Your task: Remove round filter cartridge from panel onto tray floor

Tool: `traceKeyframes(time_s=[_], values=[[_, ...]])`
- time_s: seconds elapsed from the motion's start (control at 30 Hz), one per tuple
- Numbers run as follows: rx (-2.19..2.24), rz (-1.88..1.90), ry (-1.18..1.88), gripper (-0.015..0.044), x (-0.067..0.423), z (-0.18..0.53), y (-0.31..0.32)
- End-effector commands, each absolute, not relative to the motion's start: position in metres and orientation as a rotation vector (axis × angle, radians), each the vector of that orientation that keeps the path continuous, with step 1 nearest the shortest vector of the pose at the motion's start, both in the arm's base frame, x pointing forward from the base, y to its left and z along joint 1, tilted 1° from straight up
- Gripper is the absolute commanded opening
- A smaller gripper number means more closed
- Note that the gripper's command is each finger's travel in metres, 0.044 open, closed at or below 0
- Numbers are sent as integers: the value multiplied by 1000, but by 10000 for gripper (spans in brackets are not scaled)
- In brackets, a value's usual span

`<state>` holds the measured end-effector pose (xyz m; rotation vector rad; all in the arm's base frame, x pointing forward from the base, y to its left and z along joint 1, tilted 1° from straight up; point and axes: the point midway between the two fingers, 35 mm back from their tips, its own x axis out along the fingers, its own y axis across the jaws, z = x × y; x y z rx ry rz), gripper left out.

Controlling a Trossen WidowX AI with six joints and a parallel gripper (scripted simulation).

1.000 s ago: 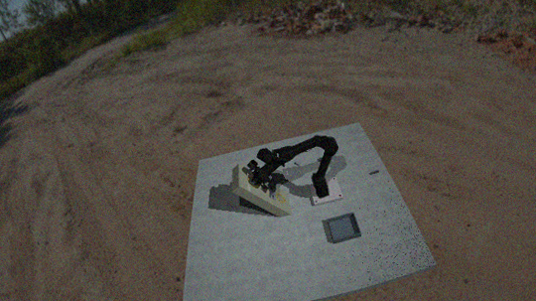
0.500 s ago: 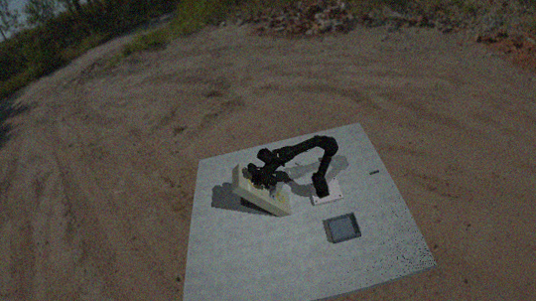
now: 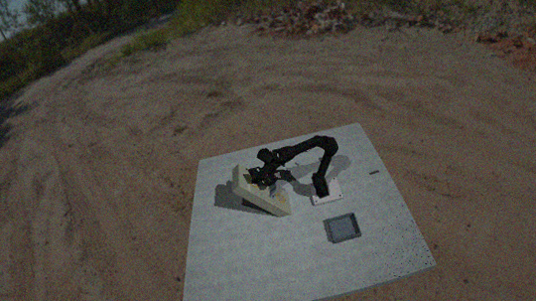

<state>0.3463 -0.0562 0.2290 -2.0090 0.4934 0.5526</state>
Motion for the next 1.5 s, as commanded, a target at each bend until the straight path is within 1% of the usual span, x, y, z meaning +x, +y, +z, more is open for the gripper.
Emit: traceKeyframes(time_s=[0.0,0.13,1.47], values=[[-2066,566,488,0,353,226,-58],[-1994,539,503,0,354,225,-59],[-1994,539,503,0,354,225,-59]])
